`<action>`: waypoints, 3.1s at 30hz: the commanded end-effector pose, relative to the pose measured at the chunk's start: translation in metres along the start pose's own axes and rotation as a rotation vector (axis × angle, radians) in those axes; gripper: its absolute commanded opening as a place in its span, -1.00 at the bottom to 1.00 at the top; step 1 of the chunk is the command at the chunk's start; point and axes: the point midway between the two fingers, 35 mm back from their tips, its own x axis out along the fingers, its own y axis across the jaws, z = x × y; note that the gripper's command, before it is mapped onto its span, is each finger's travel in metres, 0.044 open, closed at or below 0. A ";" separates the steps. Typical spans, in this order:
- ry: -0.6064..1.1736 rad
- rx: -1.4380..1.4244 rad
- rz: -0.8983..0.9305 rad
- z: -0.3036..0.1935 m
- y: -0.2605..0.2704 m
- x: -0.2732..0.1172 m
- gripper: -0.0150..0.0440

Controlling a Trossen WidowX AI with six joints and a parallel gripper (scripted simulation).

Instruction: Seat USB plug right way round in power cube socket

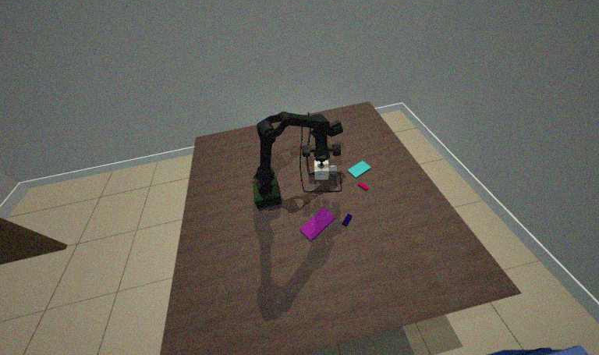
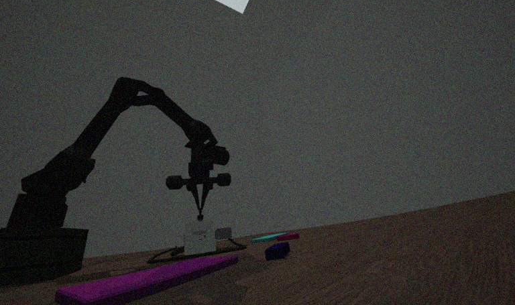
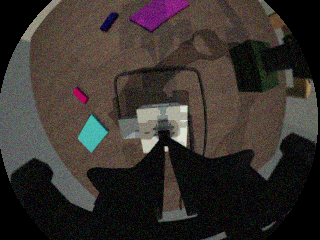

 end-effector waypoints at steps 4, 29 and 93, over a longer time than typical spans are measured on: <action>0.001 0.000 0.002 0.000 0.000 -0.007 -0.49; 0.001 0.000 0.002 0.000 0.000 -0.024 -0.49; 0.001 -1.351 0.001 0.000 0.000 -0.026 -0.49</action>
